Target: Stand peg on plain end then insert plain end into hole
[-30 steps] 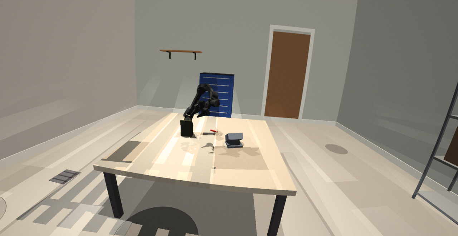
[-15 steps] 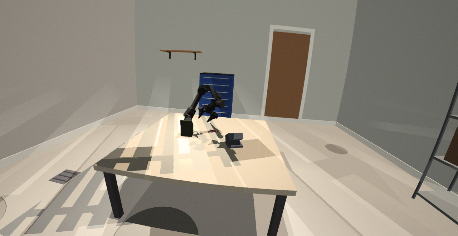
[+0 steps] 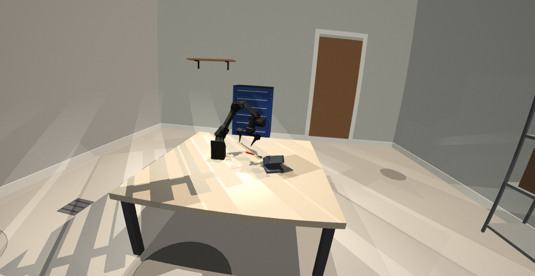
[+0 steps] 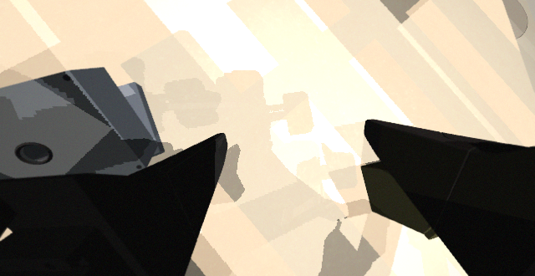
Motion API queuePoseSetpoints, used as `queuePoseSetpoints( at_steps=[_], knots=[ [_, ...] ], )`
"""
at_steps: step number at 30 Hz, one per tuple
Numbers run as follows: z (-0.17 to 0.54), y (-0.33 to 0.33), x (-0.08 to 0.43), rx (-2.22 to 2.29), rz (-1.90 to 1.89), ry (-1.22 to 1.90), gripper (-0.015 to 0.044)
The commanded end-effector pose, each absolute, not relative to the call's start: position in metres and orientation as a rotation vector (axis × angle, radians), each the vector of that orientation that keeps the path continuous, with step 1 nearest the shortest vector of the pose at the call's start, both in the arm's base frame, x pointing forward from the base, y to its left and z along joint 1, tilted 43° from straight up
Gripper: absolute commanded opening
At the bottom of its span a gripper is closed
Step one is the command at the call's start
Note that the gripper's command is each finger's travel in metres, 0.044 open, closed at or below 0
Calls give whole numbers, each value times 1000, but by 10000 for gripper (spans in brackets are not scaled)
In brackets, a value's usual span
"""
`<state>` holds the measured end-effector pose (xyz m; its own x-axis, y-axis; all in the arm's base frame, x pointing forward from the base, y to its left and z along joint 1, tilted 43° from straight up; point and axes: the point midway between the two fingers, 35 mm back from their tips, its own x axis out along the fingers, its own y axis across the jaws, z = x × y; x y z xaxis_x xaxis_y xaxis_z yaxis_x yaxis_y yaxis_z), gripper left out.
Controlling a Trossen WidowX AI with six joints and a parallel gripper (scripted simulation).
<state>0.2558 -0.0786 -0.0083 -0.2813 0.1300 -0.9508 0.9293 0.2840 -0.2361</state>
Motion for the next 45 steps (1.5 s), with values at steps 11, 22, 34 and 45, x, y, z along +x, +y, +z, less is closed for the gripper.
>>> queuePoseSetpoints(
  at_steps=[11,22,34,45],
  knots=[
    [12,0,273,939,-544,1745,440],
    [33,61,275,871,-106,1762,440],
    [63,122,263,784,364,1716,440],
    [61,128,263,779,389,1712,440]
  ],
)
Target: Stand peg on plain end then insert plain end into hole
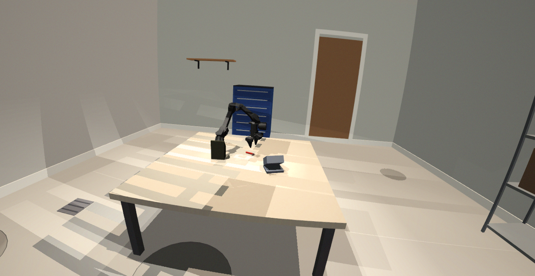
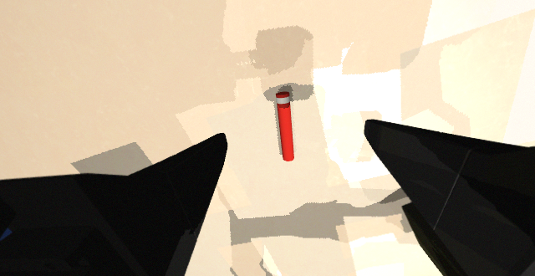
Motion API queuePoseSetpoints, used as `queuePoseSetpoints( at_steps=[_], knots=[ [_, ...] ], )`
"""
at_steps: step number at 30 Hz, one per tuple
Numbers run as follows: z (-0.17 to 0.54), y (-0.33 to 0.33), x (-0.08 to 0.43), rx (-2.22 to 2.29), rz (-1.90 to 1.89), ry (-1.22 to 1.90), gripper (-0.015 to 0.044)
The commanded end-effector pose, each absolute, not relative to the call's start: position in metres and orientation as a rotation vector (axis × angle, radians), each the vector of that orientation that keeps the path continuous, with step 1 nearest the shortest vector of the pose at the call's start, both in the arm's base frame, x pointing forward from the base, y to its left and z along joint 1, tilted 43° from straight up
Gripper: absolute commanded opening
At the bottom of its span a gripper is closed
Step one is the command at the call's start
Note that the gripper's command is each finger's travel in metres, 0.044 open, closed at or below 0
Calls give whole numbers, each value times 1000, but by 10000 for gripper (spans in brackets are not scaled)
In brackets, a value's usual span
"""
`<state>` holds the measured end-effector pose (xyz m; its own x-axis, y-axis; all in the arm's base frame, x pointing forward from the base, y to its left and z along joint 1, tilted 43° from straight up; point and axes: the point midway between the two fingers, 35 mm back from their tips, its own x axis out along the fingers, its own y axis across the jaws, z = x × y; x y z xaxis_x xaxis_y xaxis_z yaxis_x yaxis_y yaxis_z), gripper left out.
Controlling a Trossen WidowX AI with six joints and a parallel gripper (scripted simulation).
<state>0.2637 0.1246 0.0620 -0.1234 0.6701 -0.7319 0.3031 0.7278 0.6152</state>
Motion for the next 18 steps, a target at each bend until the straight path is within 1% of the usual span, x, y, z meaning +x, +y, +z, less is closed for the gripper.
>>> queuePoseSetpoints(
  at_steps=[1,18],
  knots=[
    [60,129,263,778,389,1712,440],
    [40,147,261,777,388,1711,440]
  ],
)
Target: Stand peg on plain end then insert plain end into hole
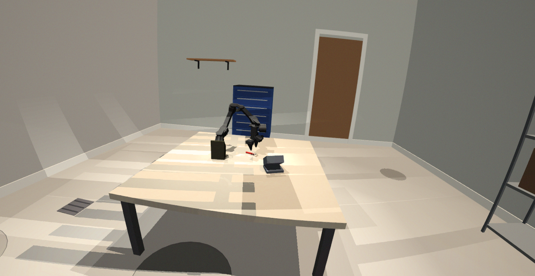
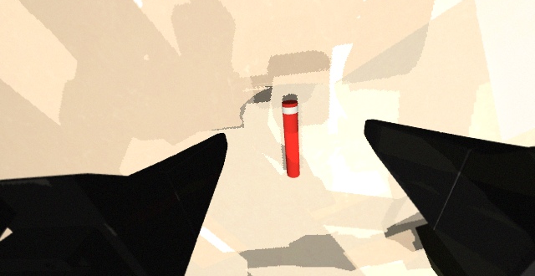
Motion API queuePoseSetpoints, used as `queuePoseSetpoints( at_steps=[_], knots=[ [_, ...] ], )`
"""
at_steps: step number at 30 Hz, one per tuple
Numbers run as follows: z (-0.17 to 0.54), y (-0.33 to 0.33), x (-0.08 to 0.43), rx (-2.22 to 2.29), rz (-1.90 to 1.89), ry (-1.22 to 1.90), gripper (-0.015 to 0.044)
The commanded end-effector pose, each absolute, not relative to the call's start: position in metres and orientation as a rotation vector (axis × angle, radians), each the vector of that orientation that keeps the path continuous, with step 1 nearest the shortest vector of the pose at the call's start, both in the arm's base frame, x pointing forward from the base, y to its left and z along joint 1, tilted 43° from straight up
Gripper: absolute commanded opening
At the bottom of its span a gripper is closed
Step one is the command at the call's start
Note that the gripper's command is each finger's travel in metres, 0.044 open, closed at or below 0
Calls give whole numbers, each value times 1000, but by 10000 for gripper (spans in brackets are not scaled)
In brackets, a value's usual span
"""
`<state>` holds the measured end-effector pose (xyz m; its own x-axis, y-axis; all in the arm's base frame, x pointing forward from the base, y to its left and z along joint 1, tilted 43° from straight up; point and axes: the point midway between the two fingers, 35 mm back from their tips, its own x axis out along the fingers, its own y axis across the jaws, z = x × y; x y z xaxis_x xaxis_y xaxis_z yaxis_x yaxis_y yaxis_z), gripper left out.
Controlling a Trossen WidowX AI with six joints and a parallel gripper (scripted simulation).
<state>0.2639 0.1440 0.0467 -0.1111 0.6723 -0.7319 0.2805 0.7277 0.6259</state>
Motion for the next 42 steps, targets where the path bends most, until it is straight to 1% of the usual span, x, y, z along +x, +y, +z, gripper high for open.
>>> queuePoseSetpoints(
  at_steps=[1,28,40,41,42],
  knots=[
    [38,149,261,777,388,1711,440],
    [11,176,253,782,392,1712,440],
    [11,176,253,782,392,1712,125],
    [11,176,253,782,392,1712,110],
    [11,176,253,782,392,1712,110]
  ],
)
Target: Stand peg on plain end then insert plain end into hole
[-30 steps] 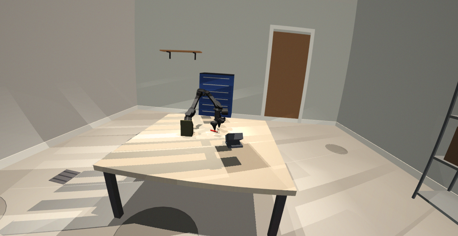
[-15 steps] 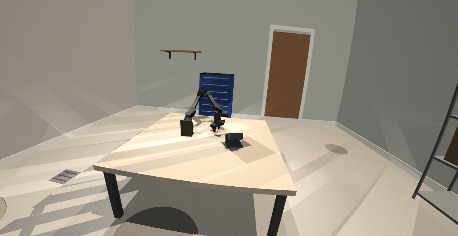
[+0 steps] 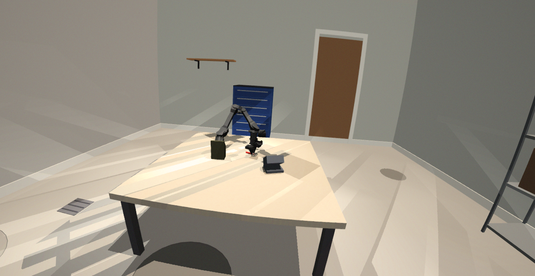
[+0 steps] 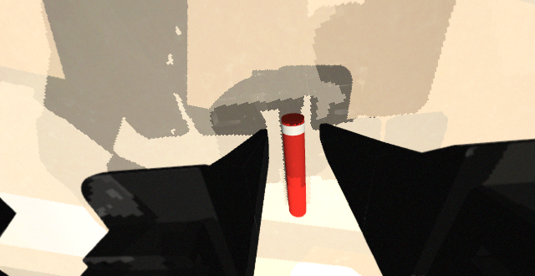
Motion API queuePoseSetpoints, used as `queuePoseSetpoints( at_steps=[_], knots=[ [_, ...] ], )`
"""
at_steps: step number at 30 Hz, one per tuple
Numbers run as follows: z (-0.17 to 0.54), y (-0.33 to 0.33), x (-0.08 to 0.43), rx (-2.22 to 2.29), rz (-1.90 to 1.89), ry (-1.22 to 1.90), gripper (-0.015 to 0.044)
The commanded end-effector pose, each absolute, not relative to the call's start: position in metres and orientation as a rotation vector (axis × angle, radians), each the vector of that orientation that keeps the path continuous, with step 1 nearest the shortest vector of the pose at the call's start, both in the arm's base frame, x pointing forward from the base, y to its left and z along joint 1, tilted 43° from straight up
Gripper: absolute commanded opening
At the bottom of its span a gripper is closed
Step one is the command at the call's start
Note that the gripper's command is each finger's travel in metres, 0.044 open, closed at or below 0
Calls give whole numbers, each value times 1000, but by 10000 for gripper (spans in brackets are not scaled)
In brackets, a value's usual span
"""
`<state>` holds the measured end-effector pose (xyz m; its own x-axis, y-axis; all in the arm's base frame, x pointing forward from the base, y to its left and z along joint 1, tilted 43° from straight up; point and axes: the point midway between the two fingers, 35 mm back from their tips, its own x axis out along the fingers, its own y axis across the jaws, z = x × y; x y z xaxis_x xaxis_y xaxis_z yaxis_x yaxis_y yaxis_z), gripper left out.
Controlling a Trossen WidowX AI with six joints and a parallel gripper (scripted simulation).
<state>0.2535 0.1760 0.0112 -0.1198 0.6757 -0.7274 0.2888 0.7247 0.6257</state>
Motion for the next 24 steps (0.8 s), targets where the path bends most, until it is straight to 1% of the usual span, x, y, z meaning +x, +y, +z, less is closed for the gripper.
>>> queuePoseSetpoints(
  at_steps=[1,9,18,24],
  knots=[
    [11,176,253,782,392,1712,110],
    [11,176,253,782,392,1712,110],
    [11,176,253,782,392,1712,50],
    [11,176,253,779,390,1705,50]
  ],
)
